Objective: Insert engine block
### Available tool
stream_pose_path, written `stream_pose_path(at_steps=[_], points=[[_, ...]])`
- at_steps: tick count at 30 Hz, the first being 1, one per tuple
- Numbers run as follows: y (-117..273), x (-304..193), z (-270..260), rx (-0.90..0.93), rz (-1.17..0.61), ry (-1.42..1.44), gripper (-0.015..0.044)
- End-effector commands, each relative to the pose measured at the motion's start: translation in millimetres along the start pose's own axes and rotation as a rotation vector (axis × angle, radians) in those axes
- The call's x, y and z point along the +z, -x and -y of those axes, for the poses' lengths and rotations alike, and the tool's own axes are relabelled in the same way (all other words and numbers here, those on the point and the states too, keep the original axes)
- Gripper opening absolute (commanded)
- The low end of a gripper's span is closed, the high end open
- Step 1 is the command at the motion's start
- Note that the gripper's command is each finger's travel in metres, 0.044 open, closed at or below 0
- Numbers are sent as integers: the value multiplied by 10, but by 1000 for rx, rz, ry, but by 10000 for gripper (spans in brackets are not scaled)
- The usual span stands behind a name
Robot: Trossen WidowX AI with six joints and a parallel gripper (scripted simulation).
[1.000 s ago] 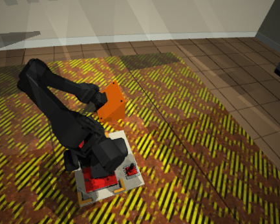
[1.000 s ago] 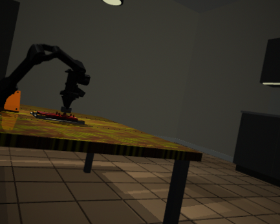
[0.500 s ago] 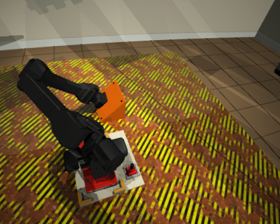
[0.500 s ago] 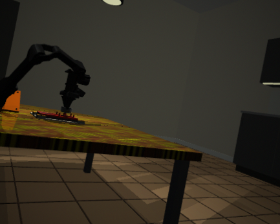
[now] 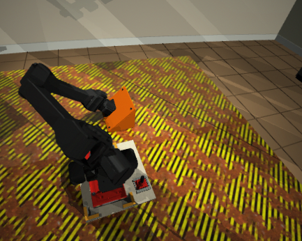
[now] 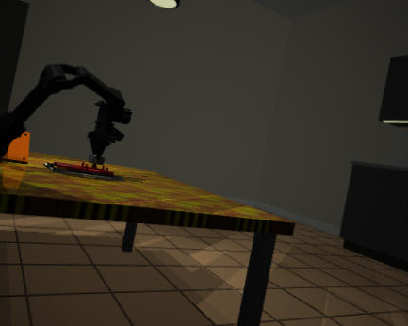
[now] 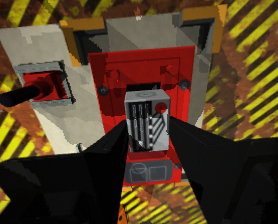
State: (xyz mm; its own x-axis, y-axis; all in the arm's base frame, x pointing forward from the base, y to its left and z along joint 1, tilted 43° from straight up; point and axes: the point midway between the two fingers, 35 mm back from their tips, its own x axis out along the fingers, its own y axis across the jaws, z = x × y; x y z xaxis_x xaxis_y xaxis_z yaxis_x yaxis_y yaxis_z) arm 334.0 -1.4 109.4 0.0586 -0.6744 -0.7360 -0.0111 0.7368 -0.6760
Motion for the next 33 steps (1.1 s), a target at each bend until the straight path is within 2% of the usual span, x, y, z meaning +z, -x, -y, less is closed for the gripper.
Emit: stream_pose_path(at_steps=[1,33], points=[[4,8,9,-4,3,-13,159],[-77,8,11,-5,3,4,159]])
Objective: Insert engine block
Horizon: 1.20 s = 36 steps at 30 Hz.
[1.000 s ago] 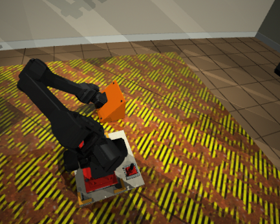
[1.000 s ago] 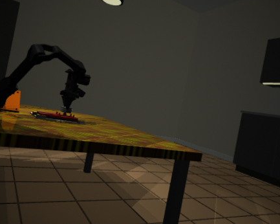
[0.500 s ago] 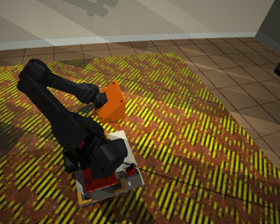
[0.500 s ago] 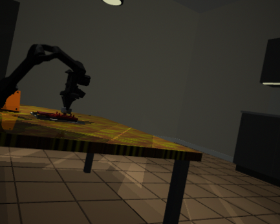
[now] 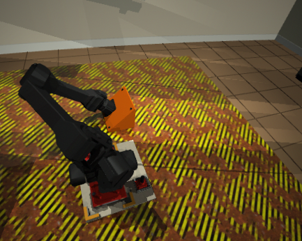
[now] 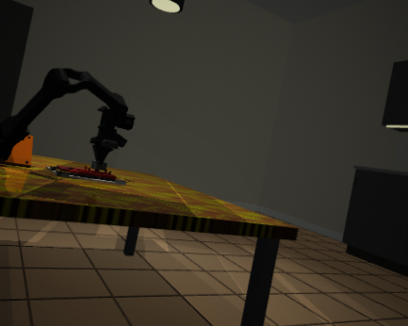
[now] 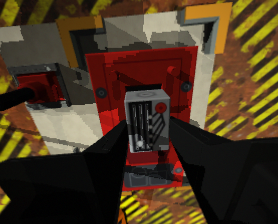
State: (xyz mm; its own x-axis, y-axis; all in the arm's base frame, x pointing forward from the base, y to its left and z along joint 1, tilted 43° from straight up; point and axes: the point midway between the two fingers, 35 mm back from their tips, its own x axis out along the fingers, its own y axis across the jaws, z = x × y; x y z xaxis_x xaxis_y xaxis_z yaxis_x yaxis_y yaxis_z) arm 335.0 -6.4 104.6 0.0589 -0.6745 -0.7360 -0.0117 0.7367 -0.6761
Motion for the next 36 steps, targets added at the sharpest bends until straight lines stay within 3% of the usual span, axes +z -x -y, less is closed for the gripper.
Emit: stream_pose_path(at_steps=[1,36], points=[[-10,3,6,-5,3,4,159],[-94,3,7,-5,3,4,159]])
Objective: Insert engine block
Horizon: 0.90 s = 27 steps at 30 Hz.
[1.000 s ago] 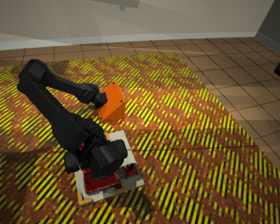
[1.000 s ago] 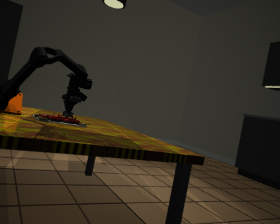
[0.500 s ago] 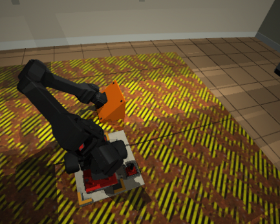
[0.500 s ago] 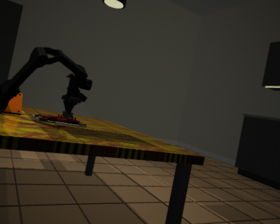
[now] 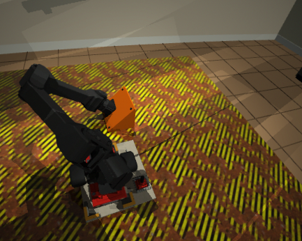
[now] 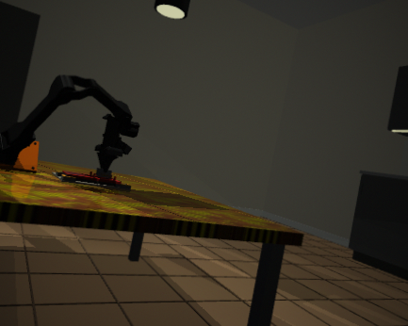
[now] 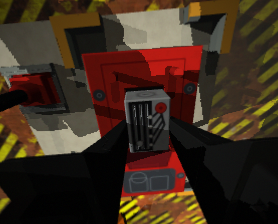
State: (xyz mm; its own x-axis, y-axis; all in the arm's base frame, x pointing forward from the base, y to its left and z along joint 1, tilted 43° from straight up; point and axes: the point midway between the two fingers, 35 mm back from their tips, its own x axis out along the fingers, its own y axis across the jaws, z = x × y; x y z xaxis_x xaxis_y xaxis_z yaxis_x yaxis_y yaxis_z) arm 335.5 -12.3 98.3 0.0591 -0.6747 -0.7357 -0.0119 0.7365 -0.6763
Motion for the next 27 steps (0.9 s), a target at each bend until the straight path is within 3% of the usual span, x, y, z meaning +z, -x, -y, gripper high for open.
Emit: stream_pose_path(at_steps=[1,27], points=[[-10,3,6,-5,3,3,159],[-73,2,8,-5,3,3,159]])
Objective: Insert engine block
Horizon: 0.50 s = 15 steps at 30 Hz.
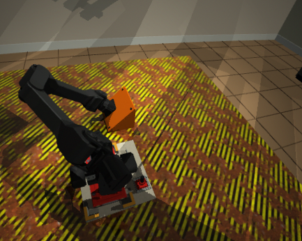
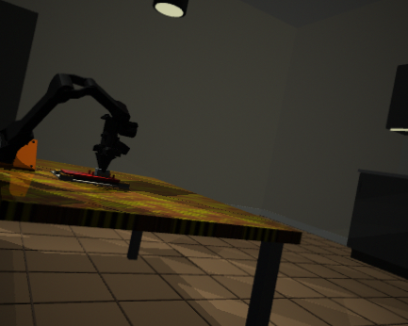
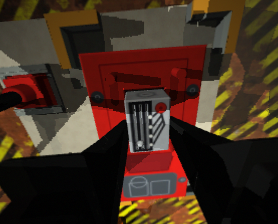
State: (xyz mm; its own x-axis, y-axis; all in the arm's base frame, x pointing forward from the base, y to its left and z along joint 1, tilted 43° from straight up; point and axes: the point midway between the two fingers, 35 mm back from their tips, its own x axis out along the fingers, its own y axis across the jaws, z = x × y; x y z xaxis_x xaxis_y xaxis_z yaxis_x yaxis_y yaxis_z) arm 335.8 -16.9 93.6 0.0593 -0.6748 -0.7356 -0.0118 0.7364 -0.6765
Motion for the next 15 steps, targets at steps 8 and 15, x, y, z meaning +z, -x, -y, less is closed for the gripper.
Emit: stream_pose_path(at_steps=[8,15], points=[[-15,0,0,0,0,0,211],[-15,0,0,0,0,0,395]])
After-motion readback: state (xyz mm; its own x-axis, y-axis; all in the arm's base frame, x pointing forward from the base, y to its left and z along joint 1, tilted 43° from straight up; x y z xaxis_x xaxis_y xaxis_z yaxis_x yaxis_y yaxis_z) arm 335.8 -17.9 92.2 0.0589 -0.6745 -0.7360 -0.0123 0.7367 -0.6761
